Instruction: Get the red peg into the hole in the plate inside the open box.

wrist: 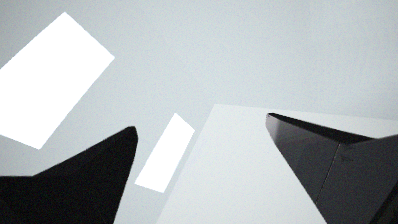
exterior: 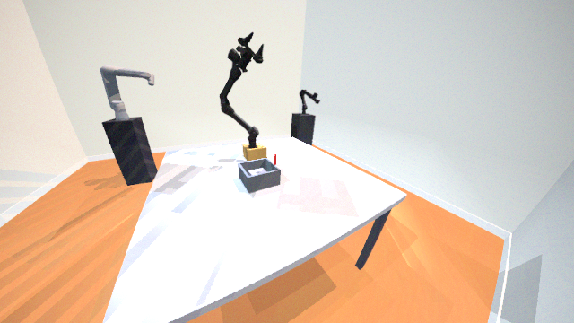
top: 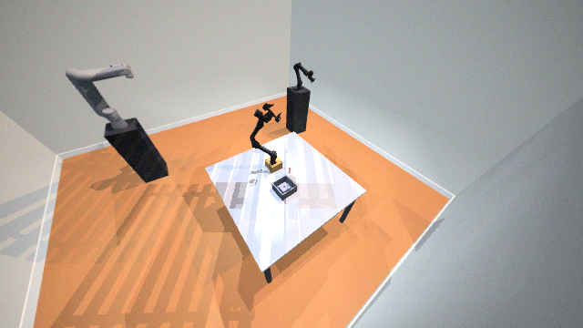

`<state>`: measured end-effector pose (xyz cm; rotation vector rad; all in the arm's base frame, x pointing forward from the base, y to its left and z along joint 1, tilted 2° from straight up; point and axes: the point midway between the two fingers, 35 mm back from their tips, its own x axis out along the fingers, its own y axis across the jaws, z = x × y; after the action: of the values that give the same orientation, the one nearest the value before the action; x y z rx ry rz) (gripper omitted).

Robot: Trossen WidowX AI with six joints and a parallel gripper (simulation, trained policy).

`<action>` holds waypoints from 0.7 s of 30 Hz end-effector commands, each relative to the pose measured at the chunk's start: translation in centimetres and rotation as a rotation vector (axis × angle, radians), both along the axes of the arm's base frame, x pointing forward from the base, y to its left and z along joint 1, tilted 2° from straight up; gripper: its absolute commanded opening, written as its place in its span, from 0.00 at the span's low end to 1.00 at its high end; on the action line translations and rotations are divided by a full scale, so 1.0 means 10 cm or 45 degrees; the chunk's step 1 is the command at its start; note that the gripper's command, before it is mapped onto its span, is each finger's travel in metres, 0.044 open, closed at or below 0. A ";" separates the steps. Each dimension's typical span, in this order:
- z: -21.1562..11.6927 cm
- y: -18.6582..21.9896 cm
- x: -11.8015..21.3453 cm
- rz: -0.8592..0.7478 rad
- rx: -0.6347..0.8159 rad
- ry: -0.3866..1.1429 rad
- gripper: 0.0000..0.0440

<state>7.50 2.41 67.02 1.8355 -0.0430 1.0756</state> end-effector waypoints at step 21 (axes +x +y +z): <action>-1.75 1.10 1.10 -0.256 -0.887 0.484 1.00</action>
<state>17.27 12.69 52.12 1.3864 0.2701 0.5586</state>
